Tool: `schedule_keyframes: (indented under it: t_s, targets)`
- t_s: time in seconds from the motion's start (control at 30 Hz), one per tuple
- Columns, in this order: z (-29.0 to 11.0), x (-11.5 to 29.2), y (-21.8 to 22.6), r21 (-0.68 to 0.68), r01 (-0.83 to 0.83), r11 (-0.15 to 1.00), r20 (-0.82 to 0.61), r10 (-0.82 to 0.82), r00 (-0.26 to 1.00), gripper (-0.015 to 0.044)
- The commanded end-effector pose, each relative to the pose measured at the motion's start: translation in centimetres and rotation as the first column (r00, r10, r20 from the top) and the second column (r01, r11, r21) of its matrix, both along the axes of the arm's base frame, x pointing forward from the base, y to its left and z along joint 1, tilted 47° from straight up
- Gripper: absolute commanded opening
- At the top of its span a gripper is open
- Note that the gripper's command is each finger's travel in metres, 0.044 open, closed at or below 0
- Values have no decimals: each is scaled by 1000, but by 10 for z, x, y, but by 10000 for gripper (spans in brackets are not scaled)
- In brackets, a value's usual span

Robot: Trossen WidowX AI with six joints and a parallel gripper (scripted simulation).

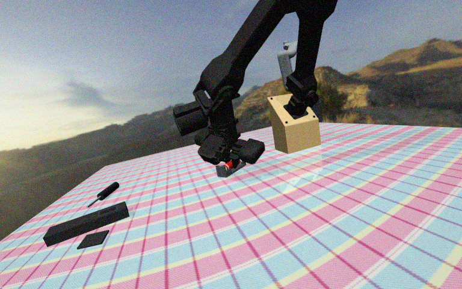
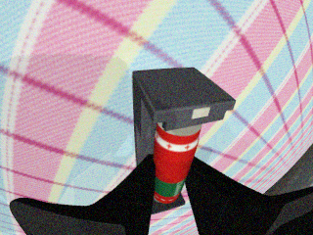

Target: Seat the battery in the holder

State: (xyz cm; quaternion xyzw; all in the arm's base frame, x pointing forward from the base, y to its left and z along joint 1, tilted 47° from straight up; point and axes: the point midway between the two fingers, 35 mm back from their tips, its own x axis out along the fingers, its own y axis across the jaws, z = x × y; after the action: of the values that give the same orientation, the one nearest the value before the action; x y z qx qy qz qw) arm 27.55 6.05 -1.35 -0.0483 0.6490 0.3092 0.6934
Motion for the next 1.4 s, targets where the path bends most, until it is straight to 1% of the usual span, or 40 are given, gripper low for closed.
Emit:
schedule_keyframes:
  t_s: [0.0,1.37]
  targets:
    - [-1,-3,0,-1,5,1000,-12,-5,1000,61]
    - [-1,-4,0,8,13,1000,6,-13,1000,61]
